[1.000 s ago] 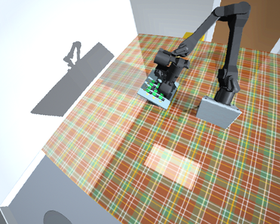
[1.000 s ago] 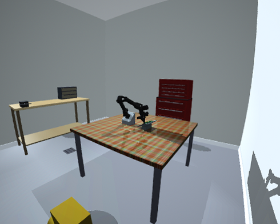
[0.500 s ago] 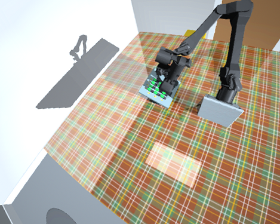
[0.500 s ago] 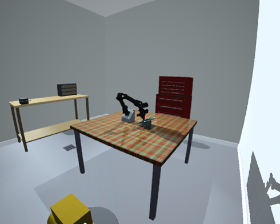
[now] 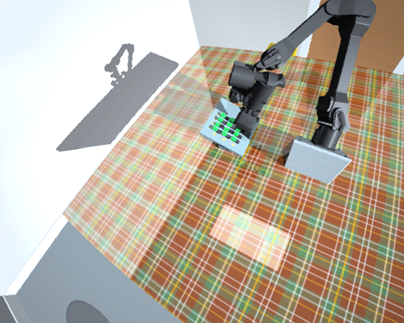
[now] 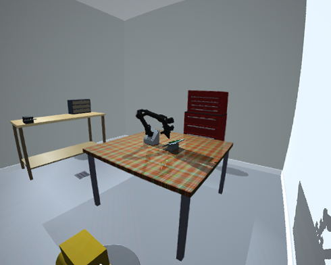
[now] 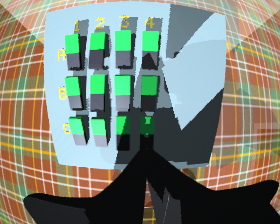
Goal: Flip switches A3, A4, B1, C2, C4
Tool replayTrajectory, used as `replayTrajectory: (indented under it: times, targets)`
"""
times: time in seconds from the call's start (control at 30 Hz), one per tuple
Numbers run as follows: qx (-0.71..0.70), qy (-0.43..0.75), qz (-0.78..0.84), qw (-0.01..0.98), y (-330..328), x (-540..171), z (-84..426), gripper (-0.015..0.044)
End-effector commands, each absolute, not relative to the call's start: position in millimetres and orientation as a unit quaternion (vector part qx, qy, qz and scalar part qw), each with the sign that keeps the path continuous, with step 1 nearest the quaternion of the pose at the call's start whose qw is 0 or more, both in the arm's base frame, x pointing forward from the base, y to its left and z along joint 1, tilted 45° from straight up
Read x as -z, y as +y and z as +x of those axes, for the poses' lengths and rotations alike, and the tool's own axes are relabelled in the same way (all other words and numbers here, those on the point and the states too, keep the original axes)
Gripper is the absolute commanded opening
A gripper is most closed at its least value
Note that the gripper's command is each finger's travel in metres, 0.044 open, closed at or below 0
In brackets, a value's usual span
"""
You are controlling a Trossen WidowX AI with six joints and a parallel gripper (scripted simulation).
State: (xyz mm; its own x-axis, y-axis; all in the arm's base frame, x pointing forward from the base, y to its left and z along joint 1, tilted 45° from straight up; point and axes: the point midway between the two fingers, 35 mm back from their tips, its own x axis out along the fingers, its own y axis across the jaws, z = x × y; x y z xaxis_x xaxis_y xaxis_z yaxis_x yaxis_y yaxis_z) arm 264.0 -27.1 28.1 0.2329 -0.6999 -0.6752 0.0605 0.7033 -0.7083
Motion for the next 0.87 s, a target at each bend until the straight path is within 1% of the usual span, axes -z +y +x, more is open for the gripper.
replayTrajectory:
  times: [0.0, 0.1, 0.27, 0.83]
  targets:
    - [0.264, 0.553, -0.282, 0.739, -16, -44, 262, 0.0]
    - [0.263, 0.553, -0.282, 0.739, -14, -44, 263, 0.0]
    - [0.263, 0.552, -0.281, 0.739, 17, -32, 291, 0.0]
    - [0.263, 0.552, -0.281, 0.739, 18, -31, 292, 0.0]
